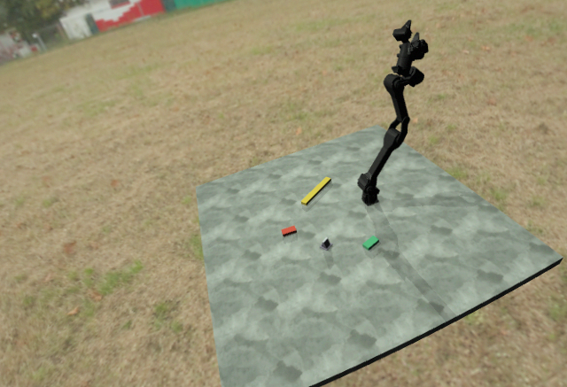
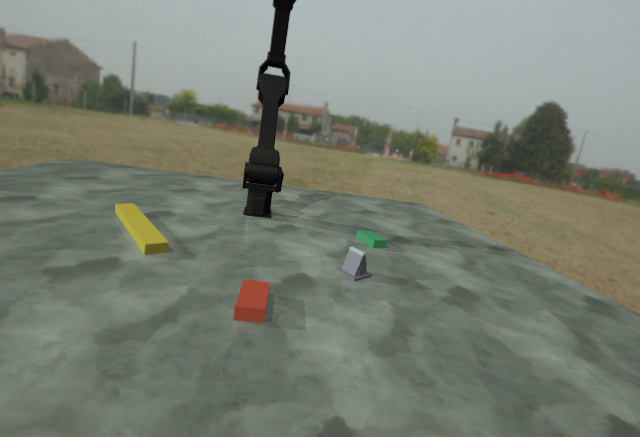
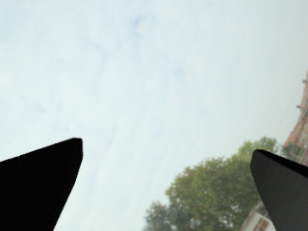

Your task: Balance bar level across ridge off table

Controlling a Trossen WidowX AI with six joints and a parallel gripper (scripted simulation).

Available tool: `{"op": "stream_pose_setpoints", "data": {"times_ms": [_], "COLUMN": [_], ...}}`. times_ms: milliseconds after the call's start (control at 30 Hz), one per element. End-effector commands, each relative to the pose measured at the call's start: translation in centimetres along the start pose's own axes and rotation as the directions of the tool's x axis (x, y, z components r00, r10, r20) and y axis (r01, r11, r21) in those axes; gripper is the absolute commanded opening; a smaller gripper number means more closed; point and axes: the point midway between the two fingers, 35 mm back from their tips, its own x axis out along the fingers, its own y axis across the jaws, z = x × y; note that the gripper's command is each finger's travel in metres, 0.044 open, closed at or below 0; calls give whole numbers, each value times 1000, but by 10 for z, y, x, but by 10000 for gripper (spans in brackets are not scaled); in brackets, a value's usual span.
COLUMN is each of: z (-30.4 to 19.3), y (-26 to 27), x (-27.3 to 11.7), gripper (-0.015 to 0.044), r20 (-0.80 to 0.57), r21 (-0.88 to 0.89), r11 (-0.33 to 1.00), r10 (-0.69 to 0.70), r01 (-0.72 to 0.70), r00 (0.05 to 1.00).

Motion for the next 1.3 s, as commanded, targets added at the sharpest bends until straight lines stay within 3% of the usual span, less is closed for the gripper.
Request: {"op": "stream_pose_setpoints", "data": {"times_ms": [0, 100, 367, 633, 967, 1267], "z": [0, -6, -43, -108, -168, -270], "y": [3, 40, 140, 216, 243, 261], "x": [-1, -13, -62, -131, -181, -268], "gripper": [374, 315, 315, 315, 315, 315], "r20": [1, 4, -50, -197, -341, -590], "r21": [-5, -79, -290, -448, -545, -523], "r11": [1000, 991, 871, 622, 406, 13], "r10": [7, 110, 400, 632, 692, 716], "r01": [-7, -109, -396, -642, -734, -852], "r00": [1000, 994, 915, 750, 637, 373]}}
